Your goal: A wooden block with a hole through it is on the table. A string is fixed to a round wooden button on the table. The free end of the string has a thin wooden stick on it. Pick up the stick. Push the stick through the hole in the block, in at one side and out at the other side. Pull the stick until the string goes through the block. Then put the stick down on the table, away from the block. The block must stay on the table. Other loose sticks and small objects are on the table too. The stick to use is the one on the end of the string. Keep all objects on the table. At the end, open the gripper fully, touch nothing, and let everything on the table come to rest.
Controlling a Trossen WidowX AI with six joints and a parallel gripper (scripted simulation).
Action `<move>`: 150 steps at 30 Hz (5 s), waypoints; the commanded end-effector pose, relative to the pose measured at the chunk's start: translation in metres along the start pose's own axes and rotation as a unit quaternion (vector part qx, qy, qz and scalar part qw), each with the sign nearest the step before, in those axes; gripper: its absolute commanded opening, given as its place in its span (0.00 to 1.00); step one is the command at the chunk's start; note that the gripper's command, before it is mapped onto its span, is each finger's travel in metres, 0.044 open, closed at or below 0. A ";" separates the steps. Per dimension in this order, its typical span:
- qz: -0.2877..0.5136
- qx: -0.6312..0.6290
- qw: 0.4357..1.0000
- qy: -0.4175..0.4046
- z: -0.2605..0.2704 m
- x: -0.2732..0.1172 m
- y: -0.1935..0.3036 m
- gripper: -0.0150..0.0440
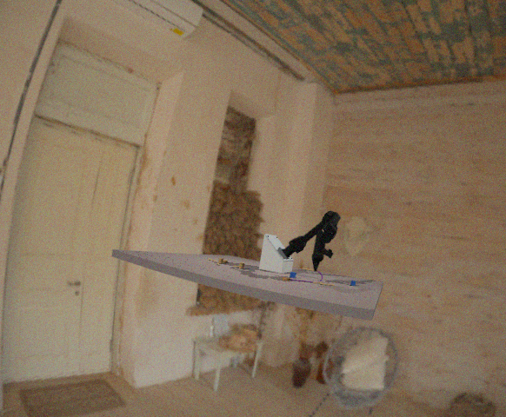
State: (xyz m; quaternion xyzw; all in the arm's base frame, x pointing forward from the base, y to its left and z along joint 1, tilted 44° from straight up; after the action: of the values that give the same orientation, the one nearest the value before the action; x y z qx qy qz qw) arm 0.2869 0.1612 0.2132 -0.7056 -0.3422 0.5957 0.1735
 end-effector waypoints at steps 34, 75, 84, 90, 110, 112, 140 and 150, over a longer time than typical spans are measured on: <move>-0.006 0.000 1.000 0.000 -0.007 0.001 -0.043 0.25; -0.011 0.002 1.000 0.001 0.001 0.009 -0.071 0.25; -0.011 0.002 1.000 0.001 0.008 0.017 -0.068 0.25; -0.011 0.002 1.000 0.001 0.013 0.022 -0.066 0.25; -0.011 0.002 1.000 0.000 0.032 0.039 -0.058 0.25; -0.011 0.002 1.000 0.000 0.034 0.040 -0.057 0.25; -0.008 0.002 1.000 -0.001 0.039 0.046 -0.029 0.25; -0.007 0.002 1.000 -0.001 0.040 0.047 -0.015 0.25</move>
State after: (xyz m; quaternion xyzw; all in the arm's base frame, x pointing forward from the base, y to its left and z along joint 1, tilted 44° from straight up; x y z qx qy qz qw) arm 0.2455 0.2008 0.1834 -0.7029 -0.3441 0.5964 0.1785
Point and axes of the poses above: the point midway between the two fingers, 35 mm back from their tips, its own x axis out along the fingers, its own z axis across the jaws, y = z × x, the point moved 5 cm from there along -x, back along the fingers, and after that the axes turned 6 degrees about -x, right-handed, at the moved point
